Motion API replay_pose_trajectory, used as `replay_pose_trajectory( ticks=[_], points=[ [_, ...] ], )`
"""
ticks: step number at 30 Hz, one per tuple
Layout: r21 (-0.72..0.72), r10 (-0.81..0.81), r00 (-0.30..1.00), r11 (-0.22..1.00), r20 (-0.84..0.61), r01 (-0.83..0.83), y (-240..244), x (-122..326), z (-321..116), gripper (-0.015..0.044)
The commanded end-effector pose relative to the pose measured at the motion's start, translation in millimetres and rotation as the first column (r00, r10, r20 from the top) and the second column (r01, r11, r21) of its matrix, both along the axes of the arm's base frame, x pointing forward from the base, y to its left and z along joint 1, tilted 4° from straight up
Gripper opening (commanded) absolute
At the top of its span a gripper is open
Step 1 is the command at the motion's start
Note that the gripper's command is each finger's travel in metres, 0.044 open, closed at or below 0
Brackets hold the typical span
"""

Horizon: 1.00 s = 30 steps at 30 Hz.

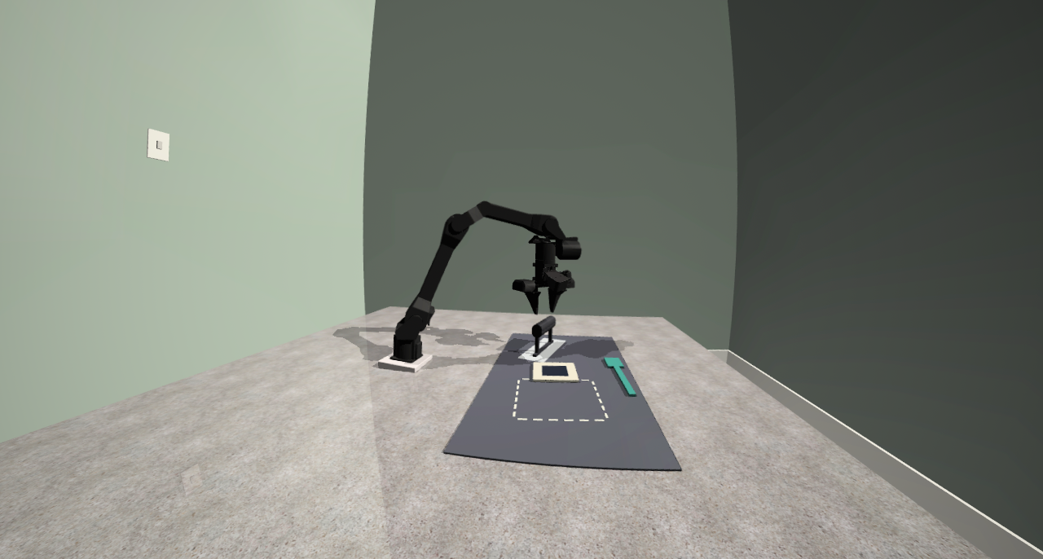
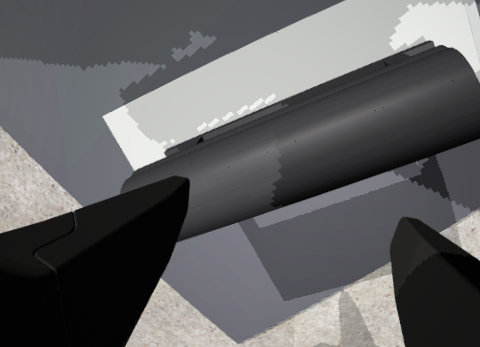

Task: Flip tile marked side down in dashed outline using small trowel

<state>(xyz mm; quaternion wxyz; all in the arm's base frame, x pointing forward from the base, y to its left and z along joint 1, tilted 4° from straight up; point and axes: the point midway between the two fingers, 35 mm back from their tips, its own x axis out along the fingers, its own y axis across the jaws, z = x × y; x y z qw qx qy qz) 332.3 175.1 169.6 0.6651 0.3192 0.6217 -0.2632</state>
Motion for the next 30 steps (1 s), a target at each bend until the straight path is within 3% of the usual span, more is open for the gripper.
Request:
replay_pose_trajectory(
  ticks=[1, 10, 20, 25, 30],
  points=[
    [0.012, -0.148, 0.989, 0.989, -0.006, 0.148, -0.2, 0.6, 1.1, 0.027],
    [0.034, -0.442, 0.896, 0.896, -0.028, 0.443, -0.1, 0.9, 1.3, 0.027],
    [0.05, -0.718, 0.693, 0.691, -0.059, 0.721, 0.0, 1.2, 1.5, 0.027],
    [0.053, -0.822, 0.564, 0.561, -0.075, 0.826, 0.1, 1.4, 1.6, 0.027],
    [0.054, -0.835, 0.545, 0.542, -0.078, 0.839, 0.1, 1.4, 1.6, 0.027]
  ],
)
